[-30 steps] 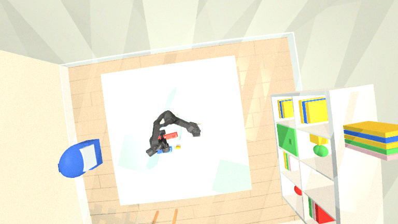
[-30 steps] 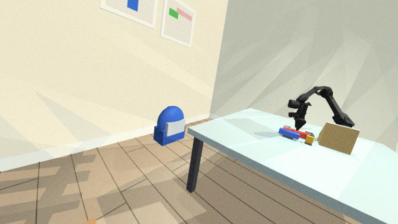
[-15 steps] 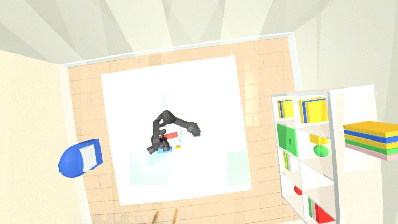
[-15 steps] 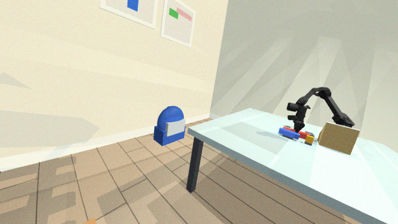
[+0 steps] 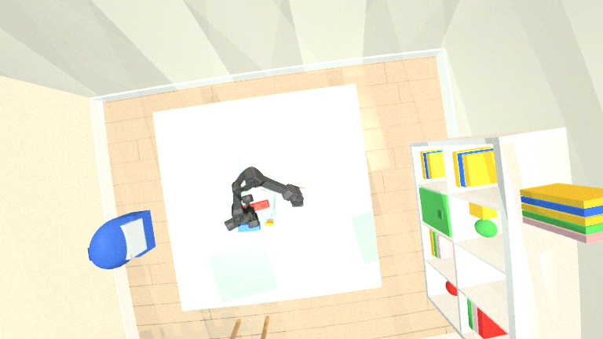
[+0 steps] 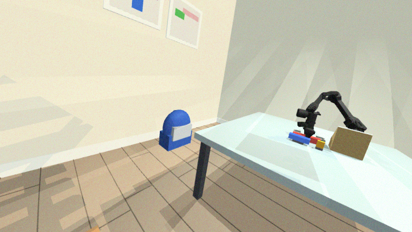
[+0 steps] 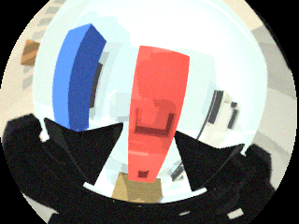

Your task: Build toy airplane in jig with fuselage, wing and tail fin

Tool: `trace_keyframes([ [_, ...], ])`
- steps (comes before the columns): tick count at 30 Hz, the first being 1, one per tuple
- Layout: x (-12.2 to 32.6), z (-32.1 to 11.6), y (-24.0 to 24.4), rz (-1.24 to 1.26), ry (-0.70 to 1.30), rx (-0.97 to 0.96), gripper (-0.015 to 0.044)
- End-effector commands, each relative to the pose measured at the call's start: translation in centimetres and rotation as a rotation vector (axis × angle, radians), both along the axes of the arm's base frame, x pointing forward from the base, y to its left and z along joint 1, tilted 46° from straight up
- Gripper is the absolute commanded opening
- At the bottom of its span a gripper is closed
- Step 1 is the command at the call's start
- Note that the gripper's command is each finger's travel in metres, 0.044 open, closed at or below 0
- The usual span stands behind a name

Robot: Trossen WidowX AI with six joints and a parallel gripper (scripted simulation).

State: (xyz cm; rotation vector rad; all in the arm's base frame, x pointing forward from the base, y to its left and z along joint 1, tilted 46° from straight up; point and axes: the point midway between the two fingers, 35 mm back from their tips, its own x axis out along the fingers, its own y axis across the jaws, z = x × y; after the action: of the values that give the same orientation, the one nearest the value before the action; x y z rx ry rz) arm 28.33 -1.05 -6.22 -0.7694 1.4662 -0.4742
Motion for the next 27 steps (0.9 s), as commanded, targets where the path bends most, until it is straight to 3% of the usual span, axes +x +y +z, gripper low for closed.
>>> trace_keyframes([
  [1,-0.2,-0.3,-0.2,0.003,0.011,-0.009,0.0282],
  [5,-0.2,-0.3,-0.2,0.003,0.011,-0.009,0.0177],
  [12,-0.2,-0.3,-0.2,0.003,0.011,-0.009,0.0131],
  [17,-0.1,0.0,0.5,-0.002,-0.013,0.016,0.0000],
  [27,0.1,1.5,2.6,-0.002,-0.016,0.030,0.0000],
])
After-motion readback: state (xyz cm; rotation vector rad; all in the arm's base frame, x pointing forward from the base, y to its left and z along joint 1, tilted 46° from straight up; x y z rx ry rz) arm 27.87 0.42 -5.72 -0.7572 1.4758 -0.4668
